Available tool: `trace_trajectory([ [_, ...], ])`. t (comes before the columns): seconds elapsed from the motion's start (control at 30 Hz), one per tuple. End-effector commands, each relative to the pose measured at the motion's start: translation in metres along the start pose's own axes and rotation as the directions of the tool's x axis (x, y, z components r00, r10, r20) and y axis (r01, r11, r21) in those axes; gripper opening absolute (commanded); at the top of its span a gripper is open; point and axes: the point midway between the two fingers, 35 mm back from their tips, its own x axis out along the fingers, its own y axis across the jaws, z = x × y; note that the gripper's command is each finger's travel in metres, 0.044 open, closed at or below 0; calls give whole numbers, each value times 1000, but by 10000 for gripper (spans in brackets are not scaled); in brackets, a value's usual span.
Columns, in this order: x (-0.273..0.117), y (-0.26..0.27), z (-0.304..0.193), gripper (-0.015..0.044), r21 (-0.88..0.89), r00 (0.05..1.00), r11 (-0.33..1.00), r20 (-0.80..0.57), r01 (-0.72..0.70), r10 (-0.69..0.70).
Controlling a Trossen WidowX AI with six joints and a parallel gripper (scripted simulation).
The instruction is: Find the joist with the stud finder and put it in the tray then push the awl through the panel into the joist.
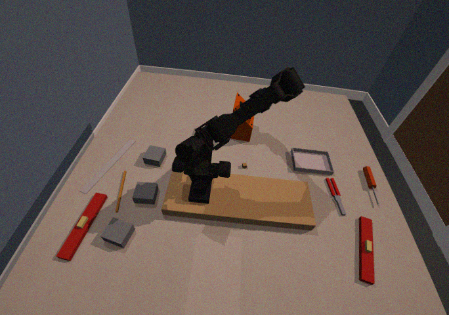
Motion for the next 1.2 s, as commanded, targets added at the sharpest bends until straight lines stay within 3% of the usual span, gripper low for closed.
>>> trace_trajectory([
  [0.0, 1, 13, 0, 0, 1, 1000, 1000, 0, -8, 8],
  [1.17, 1, 92, 1, 0, 4, 1000, 1000, -1, -13, 13],
])
